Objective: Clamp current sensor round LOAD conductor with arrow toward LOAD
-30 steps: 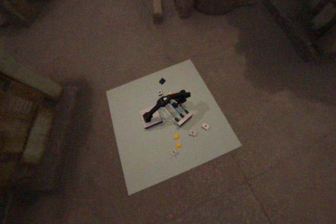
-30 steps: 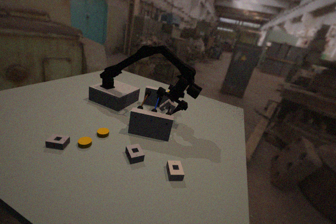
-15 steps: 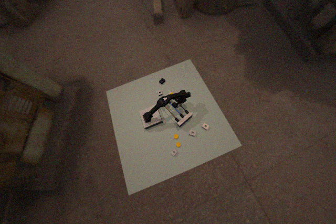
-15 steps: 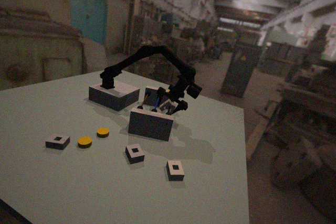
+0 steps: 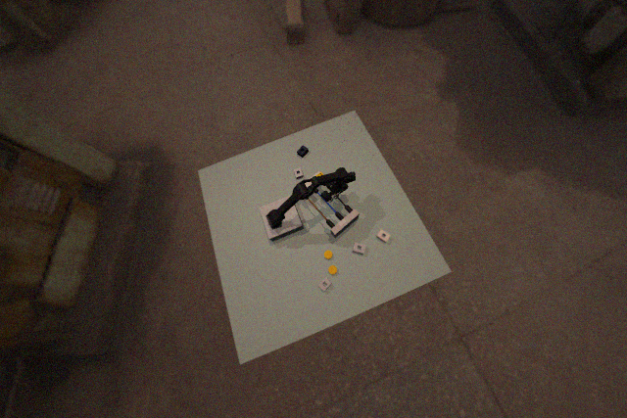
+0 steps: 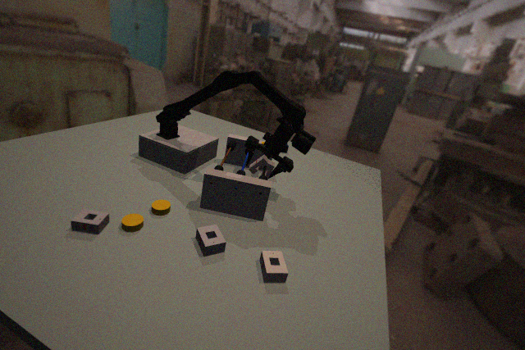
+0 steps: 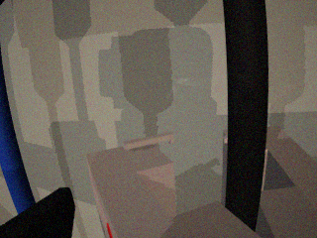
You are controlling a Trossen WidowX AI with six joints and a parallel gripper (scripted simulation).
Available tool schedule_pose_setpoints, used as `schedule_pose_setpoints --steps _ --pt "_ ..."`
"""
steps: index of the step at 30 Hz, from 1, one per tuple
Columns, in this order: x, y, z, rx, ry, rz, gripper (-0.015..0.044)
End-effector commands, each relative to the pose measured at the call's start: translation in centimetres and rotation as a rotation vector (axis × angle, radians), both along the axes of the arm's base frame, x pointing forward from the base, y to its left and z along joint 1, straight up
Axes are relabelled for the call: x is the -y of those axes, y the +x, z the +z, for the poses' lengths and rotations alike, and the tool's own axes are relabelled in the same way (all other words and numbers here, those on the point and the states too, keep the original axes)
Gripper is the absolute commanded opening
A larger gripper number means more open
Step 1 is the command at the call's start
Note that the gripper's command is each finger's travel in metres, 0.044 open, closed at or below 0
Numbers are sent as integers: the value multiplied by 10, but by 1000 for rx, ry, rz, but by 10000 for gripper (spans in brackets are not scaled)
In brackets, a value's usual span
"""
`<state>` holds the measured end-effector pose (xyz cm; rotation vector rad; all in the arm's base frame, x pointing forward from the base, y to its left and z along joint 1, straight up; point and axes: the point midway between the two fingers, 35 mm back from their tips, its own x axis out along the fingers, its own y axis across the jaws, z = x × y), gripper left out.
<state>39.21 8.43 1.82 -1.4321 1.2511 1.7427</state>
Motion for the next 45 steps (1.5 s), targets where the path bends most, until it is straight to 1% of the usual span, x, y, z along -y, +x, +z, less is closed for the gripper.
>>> schedule_pose_setpoints --steps 1,28,29,45 --pt "3 -6 2 -27 -18 0 440" --pt "3 -6 2 -27 -18 0 440" --pt "0 0 0 0 0 0 432" --pt "0 0 0 0 0 0 325"
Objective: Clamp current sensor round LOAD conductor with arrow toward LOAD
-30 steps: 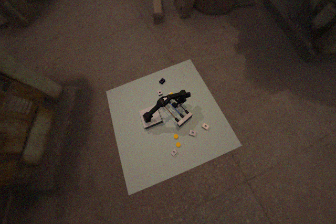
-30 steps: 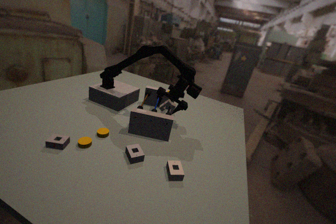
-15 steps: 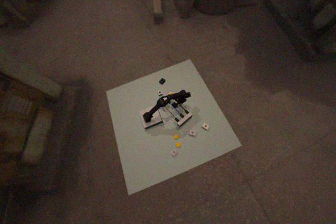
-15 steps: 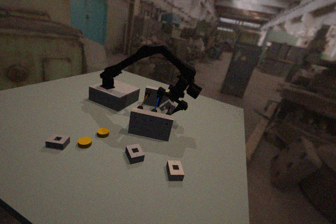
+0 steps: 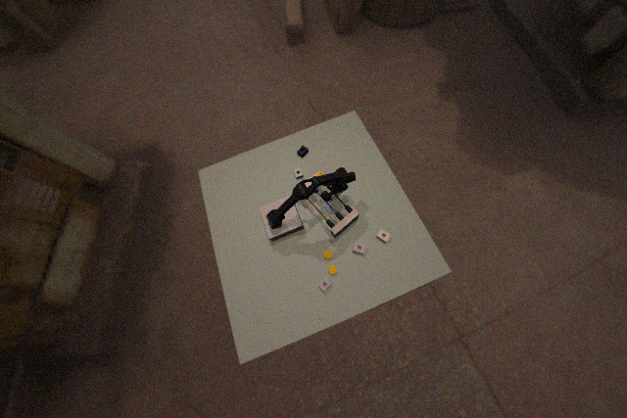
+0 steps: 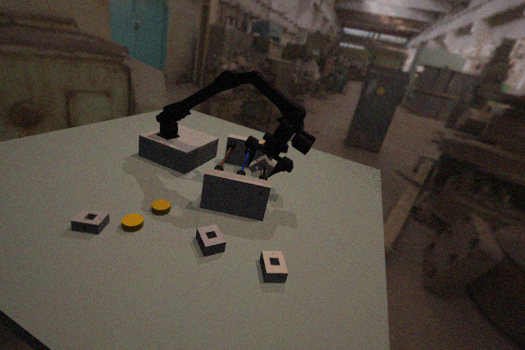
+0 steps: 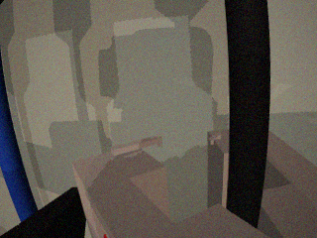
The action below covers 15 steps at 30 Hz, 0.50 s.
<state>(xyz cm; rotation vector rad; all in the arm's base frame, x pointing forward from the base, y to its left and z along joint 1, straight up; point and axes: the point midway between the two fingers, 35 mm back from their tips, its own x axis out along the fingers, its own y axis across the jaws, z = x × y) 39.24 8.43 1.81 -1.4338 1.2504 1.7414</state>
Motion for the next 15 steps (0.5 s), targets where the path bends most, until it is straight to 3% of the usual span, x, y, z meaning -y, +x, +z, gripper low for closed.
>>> schedule_pose_setpoints --steps 1,6,15 --pt "0 0 0 -2 0 0 319" --pt "0 0 0 -2 0 0 285" --pt "0 0 0 -2 0 0 49"
